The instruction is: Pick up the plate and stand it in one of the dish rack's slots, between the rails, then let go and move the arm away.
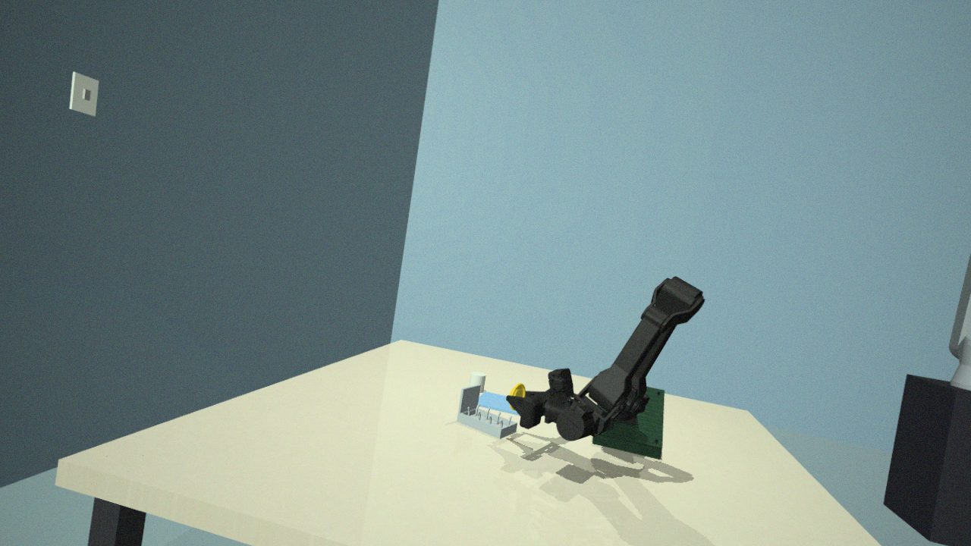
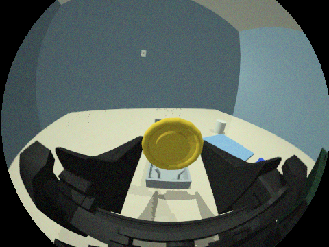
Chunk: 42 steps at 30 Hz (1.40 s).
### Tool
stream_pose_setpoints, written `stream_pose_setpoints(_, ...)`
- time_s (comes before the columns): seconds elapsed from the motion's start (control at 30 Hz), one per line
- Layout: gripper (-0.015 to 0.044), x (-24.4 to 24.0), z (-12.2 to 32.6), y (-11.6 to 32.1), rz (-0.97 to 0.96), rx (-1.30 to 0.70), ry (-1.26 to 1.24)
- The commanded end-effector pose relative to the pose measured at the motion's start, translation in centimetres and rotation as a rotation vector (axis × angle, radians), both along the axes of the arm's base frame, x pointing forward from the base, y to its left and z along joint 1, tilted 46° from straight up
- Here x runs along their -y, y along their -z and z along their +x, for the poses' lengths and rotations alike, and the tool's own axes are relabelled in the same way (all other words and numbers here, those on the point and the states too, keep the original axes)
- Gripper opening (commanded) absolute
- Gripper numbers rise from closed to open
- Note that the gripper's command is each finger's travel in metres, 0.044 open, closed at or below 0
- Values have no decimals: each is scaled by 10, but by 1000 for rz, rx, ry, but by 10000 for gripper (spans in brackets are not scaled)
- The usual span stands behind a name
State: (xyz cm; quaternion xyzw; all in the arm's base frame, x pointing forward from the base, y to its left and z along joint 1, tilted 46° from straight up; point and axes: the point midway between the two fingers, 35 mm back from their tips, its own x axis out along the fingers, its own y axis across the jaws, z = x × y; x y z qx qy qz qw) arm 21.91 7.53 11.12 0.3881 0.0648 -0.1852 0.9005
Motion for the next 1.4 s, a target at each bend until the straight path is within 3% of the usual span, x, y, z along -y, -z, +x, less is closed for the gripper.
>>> stream_pose_setpoints(0.0,0,2,-1,2,-2,6,5)
stream_pose_setpoints(1.37,0,-11,35,36,18,18,9)
